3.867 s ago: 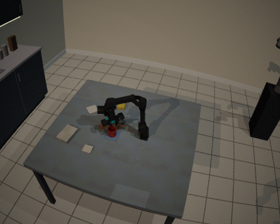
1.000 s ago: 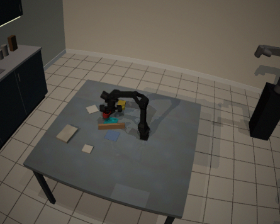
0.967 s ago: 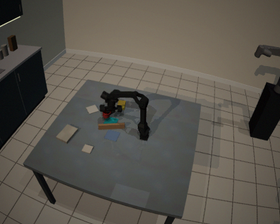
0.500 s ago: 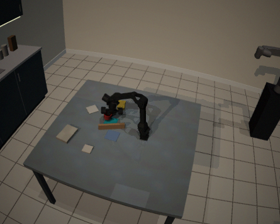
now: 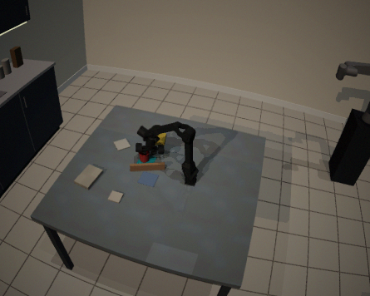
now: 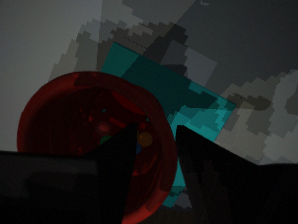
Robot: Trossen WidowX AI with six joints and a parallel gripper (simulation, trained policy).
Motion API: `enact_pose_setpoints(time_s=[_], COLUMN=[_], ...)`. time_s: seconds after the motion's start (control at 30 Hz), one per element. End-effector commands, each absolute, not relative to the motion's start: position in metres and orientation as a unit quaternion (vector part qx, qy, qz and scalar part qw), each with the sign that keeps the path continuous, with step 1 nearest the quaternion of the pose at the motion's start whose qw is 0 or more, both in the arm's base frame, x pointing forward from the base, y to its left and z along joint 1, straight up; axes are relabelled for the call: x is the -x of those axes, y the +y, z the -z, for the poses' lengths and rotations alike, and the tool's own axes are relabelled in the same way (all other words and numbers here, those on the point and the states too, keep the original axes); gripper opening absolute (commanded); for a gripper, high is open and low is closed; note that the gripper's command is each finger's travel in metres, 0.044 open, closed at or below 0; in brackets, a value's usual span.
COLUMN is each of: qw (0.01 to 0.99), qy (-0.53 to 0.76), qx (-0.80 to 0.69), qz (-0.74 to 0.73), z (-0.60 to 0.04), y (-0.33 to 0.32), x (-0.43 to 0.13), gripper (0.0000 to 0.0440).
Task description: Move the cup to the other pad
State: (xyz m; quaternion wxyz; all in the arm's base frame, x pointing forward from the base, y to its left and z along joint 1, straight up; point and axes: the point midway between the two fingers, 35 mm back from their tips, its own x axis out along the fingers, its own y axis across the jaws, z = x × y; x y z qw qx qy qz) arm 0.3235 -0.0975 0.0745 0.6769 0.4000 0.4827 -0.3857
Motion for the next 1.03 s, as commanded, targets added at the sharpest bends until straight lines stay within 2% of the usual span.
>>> enact_pose_setpoints(time_s=[0.0,0.67,0.8,1.0], qw=[0.681,0.705,0.714,0.72], qy=[0.469,0.424,0.408,0.391], qx=[-0.411,-0.442,-0.445,-0.452], qz=[0.383,0.358,0.354,0.354], z=[-0.079,-0.129,-0.146,-0.166], y=[-0.101,-0.107,-0.111,-0.118], x=[-0.325,-0.312,-0.312,-0.311], gripper=[0.0149,0.0246,0.0289,0.0415])
